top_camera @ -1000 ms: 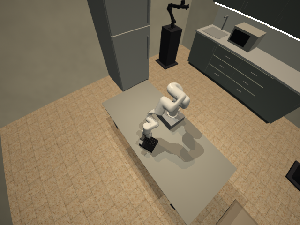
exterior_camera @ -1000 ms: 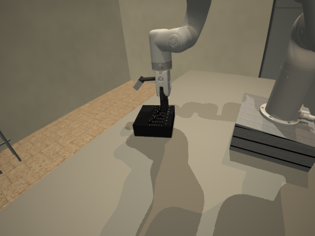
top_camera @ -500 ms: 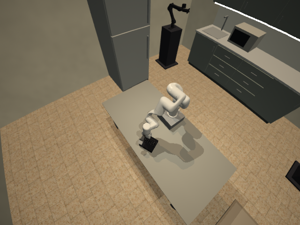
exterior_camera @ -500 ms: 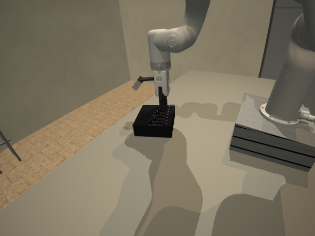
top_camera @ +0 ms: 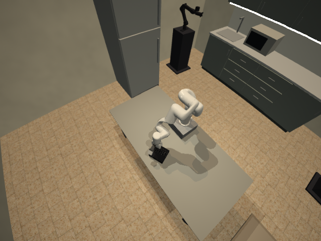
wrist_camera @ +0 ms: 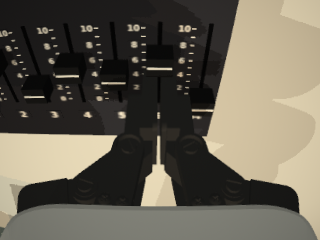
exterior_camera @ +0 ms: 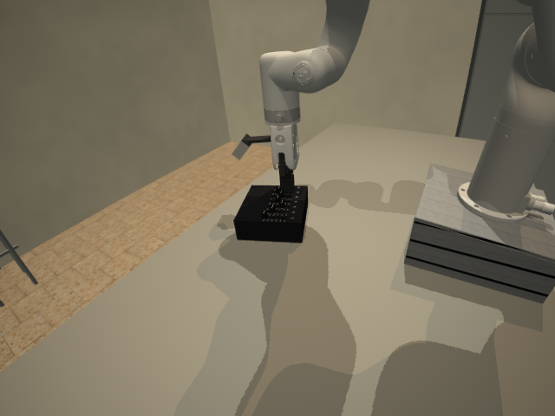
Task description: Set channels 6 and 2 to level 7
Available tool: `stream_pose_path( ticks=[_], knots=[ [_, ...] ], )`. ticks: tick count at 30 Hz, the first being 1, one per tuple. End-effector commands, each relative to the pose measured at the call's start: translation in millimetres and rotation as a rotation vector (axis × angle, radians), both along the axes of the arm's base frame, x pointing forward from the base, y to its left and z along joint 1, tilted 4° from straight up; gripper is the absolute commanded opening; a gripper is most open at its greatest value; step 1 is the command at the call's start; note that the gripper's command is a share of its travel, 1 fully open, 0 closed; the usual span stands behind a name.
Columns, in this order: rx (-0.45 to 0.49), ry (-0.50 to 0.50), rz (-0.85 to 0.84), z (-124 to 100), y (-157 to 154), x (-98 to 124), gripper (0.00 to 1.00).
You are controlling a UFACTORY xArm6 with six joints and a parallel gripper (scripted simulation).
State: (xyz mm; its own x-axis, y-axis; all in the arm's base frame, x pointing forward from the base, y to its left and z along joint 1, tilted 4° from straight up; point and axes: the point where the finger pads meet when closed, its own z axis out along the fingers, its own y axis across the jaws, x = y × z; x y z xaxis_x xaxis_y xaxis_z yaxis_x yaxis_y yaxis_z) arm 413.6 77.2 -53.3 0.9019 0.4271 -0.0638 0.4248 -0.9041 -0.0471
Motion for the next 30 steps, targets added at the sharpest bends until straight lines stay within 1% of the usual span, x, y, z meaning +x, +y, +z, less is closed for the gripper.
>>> stream_pose_path(
  ticks=[1,22,30],
  knots=[
    [0.001,-0.004,0.000,1.2,0.3,1.7,0.00],
    [0.001,-0.004,0.000,1.2,0.2,1.6,0.00],
    [0.001,-0.004,0.000,1.5,-1.5,-2.0,0.00]
  ],
)
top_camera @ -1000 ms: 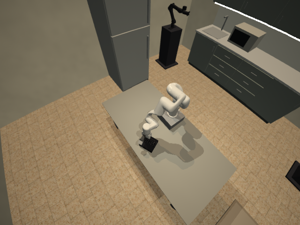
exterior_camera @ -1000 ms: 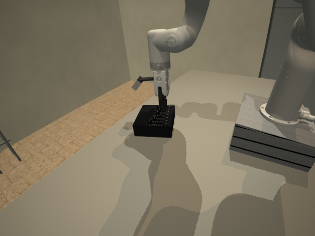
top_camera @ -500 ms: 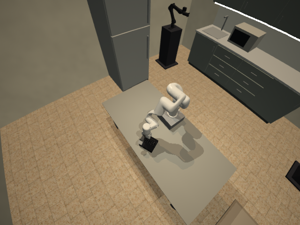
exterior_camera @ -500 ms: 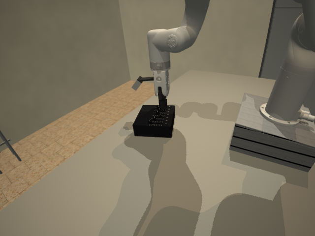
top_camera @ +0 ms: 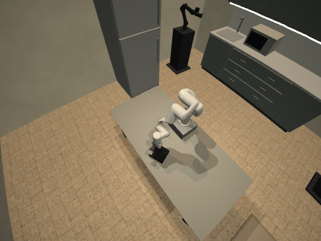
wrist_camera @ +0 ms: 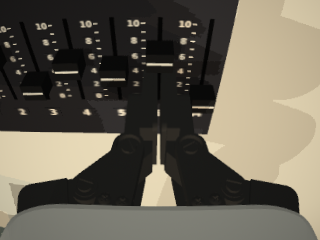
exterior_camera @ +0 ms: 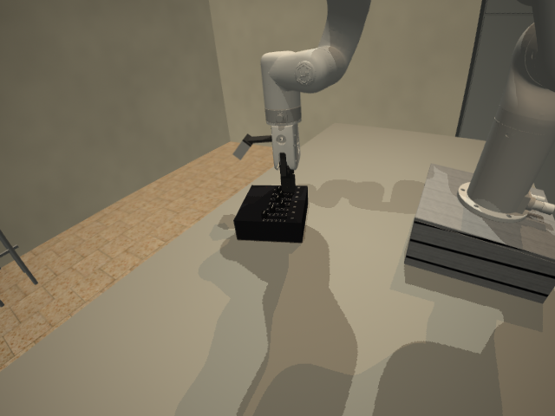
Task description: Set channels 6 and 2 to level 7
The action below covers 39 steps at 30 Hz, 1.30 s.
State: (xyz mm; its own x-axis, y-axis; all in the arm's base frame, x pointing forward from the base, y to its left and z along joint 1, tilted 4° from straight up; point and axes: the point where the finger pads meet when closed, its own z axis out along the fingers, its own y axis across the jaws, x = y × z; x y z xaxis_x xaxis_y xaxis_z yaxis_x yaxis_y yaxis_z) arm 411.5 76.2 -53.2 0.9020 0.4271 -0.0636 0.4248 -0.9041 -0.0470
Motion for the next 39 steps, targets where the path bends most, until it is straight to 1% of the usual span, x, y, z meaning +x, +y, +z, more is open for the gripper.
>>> stream_pose_path(
  ticks=[1,13,18,20,30,39],
  knots=[
    [0.001,-0.004,0.000,1,-1,0,0.00],
    [0.001,-0.004,0.000,3,-1,-1,0.00],
    [0.001,-0.004,0.000,12,-1,-1,0.00],
    [0.001,-0.004,0.000,12,-1,-1,0.00],
    [0.001,-0.004,0.000,39,-2,1,0.00],
    [0.001,-0.004,0.000,41,-2,1,0.00]
  ],
)
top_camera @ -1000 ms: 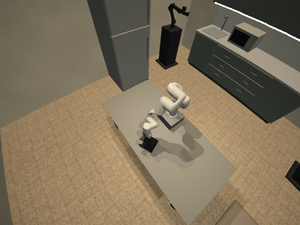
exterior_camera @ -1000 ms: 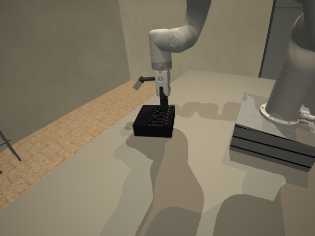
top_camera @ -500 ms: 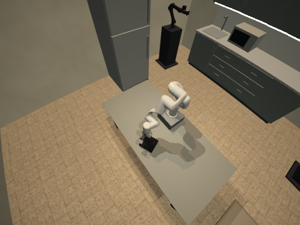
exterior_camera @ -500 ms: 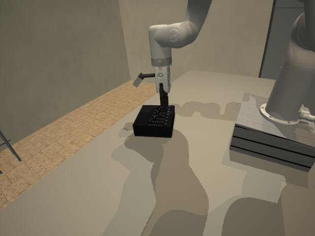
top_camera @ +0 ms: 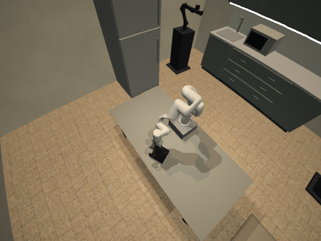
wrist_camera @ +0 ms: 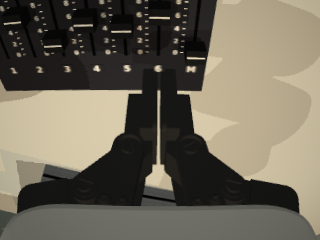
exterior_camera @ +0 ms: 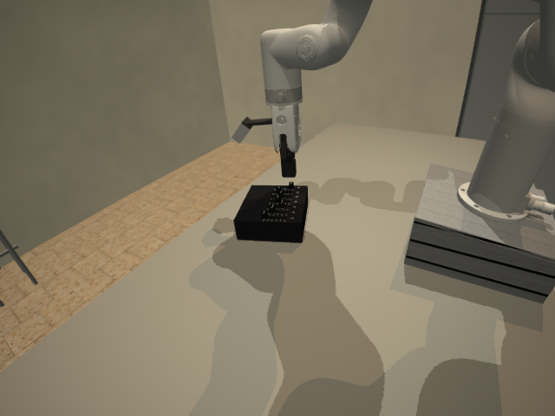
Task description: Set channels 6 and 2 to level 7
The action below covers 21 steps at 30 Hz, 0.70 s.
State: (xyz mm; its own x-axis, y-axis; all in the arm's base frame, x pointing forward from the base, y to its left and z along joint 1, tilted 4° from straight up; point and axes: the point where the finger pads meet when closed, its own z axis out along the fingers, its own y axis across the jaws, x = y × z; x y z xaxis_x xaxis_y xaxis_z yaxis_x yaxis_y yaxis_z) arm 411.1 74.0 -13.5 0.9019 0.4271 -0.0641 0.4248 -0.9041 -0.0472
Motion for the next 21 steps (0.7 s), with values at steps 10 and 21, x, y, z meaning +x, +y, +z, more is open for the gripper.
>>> stream_pose_path(
  ticks=[10,21],
  knots=[
    [0.001,-0.004,0.000,2,0,2,1.00],
    [0.001,-0.004,0.000,27,0,4,1.00]
  ],
)
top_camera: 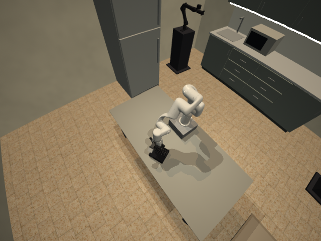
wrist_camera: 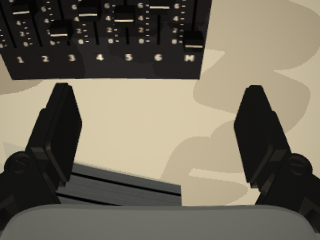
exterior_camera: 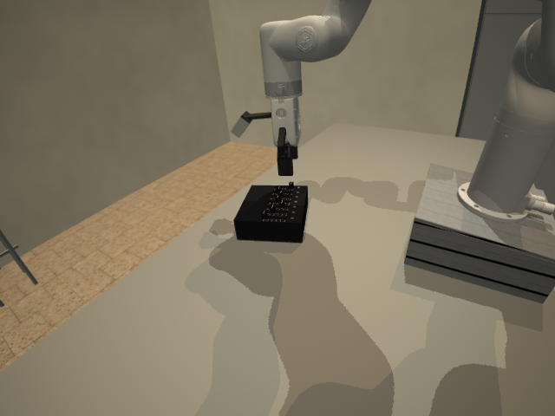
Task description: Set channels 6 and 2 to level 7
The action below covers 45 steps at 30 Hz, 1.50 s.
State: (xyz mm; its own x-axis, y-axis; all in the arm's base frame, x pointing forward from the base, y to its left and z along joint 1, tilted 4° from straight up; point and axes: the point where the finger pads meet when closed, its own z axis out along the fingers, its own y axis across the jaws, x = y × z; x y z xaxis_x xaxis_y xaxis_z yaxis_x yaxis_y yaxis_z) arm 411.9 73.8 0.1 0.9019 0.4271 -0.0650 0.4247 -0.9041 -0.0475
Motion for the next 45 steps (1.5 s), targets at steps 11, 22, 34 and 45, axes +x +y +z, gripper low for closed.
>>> stream_pose_path(
  ticks=[11,22,34,45],
  knots=[
    [0.001,-0.005,0.000,55,-1,6,1.00],
    [0.001,-0.005,0.000,67,-1,7,1.00],
    [0.001,-0.005,0.000,67,-1,7,1.00],
    [0.001,-0.005,0.000,67,-1,7,1.00]
  ],
)
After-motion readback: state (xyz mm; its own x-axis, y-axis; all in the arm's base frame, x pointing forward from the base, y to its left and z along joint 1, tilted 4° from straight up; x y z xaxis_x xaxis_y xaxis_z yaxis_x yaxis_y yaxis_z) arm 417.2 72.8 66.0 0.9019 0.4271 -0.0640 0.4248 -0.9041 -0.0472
